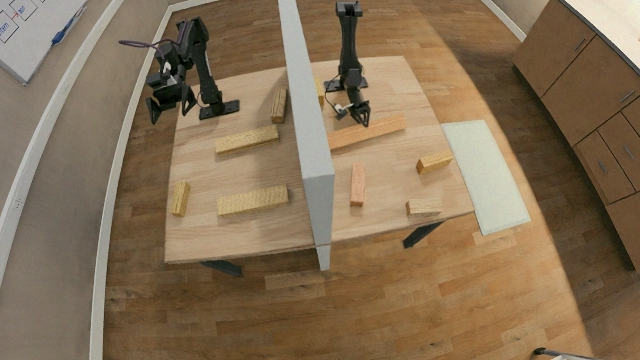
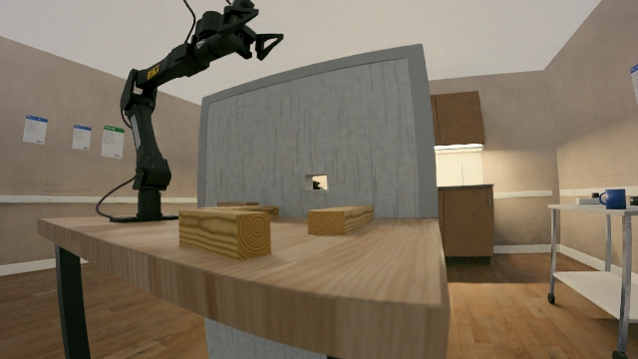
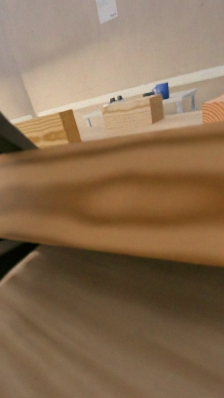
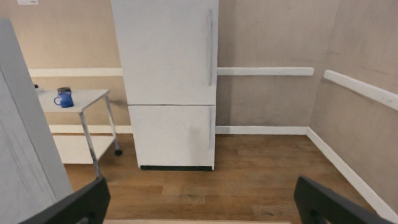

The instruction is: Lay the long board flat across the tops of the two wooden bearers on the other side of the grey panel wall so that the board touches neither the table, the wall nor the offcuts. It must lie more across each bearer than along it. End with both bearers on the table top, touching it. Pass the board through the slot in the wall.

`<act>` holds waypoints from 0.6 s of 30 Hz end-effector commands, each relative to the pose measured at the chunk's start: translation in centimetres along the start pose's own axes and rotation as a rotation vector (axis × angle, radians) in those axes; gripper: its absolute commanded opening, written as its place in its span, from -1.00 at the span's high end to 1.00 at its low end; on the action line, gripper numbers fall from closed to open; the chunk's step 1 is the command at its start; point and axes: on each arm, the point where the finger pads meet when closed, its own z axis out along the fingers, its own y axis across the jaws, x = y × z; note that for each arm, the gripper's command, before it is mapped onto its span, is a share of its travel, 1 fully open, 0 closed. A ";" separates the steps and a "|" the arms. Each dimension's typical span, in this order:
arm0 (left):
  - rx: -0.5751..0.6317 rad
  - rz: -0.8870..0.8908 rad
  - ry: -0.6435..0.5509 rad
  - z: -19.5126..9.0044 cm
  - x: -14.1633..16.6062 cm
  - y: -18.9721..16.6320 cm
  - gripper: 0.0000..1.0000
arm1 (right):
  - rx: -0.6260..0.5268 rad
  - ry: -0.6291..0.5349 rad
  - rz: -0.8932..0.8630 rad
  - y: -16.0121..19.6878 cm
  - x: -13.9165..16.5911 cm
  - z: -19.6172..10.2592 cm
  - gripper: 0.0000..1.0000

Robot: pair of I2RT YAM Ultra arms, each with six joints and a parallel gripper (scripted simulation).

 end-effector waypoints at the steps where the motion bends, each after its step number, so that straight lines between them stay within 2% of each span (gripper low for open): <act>1: -0.142 -0.023 0.000 -0.1 -0.2 2.2 1.00 | 0.013 -0.056 0.005 -0.3 -2.7 -0.9 -1.00; 2: -0.070 -0.016 0.003 0.1 -0.1 0.5 1.00 | 0.013 -0.056 0.005 -0.3 -2.7 -0.9 -1.00; 4: -0.070 -0.016 0.003 0.1 -0.1 0.5 1.00 | 0.013 -0.056 0.005 -0.3 -2.7 -0.9 -1.00; 5: -0.194 -0.033 -0.005 -0.1 -0.4 3.4 1.00 | 0.013 -0.056 0.005 -0.3 -2.7 -0.9 -1.00; 7: -0.116 -0.027 -0.002 0.2 -0.3 1.4 1.00 | 0.013 -0.056 0.005 -0.3 -2.7 -0.9 -1.00; 9: -0.096 -0.020 0.000 0.2 -0.3 0.9 1.00 | 0.013 -0.056 0.005 -0.3 -2.7 -0.9 -1.00; 18: -0.136 -0.031 -0.009 -0.3 -0.4 2.1 1.00 | 0.013 -0.056 0.005 -0.3 -2.7 -0.9 -1.00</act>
